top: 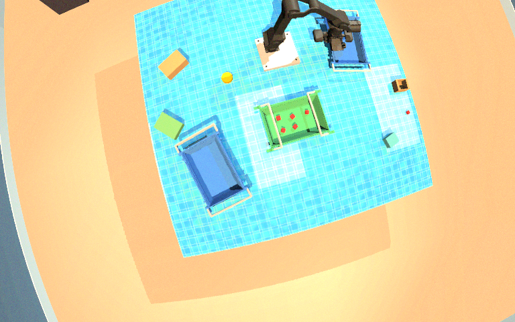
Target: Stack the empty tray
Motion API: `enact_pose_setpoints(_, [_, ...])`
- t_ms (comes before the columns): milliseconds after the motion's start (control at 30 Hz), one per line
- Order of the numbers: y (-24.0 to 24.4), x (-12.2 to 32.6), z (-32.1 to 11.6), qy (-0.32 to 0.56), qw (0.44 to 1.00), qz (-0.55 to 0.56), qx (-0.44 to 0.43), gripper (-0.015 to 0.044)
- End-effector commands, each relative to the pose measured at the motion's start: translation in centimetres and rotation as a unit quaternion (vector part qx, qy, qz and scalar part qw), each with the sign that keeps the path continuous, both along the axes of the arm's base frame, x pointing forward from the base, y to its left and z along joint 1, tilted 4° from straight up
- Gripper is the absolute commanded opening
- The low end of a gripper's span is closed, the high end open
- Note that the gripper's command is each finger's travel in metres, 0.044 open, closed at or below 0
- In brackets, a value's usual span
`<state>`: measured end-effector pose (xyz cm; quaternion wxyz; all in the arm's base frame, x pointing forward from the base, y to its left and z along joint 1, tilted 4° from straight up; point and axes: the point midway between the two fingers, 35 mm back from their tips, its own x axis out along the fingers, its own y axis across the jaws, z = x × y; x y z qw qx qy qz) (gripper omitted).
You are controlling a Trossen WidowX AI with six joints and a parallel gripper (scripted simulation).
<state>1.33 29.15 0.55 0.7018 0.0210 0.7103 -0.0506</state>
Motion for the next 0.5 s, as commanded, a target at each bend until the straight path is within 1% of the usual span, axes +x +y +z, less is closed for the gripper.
enact_pose_setpoints(0, [-0.2,0.0,0.0,0.001,1.0,0.001,-0.005,0.0063])
enact_pose_setpoints(233, [-0.1,0.0,0.5,0.001,1.0,0.001,-0.005,0.0016])
enact_pose_setpoints(333, [0.1,0.0,1.7,0.001,1.0,0.001,-0.005,0.0])
enact_pose_setpoints(467, [0.3,0.1,4.1,0.001,1.0,0.001,-0.005,0.0])
